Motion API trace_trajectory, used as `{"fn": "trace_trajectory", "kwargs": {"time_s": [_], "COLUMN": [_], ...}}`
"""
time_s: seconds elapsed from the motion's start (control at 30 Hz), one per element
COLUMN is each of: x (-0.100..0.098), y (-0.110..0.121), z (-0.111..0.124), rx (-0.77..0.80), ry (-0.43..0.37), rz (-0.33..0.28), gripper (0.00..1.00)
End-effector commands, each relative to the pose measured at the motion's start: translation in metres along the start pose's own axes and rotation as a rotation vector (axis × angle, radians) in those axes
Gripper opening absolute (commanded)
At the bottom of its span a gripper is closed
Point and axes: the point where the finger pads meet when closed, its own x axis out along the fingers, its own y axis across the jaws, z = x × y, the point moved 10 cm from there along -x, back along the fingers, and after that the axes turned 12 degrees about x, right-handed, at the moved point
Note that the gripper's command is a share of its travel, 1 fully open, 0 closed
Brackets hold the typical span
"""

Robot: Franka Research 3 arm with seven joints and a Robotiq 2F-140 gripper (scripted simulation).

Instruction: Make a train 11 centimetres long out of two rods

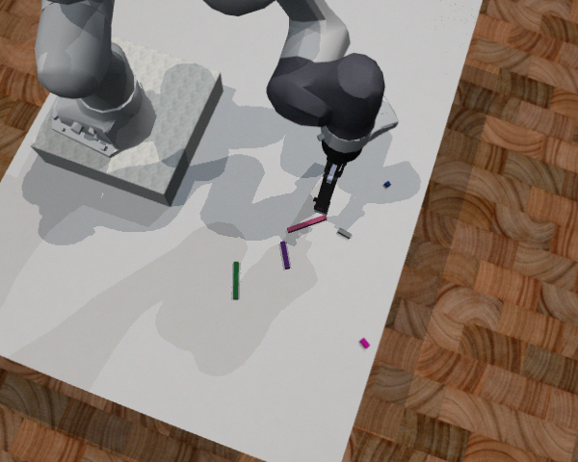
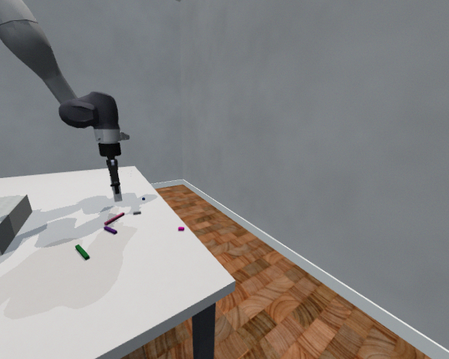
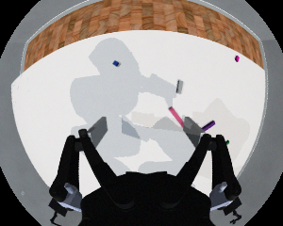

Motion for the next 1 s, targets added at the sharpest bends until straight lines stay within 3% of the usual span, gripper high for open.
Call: {"fn": "trace_trajectory", "kwargs": {"time_s": [0.0,0.23,0.33,0.97], "x": [0.000,0.000,0.002,0.004], "y": [0.000,0.000,0.016,0.051], "z": [0.000,0.000,-0.010,-0.029], "rx": [-0.003,0.002,0.182,0.571], "ry": [-0.003,-0.004,-0.009,-0.016], "rz": [-0.001,-0.001,0.001,0.005], "gripper": [1.00,1.00,1.00,1.00]}}
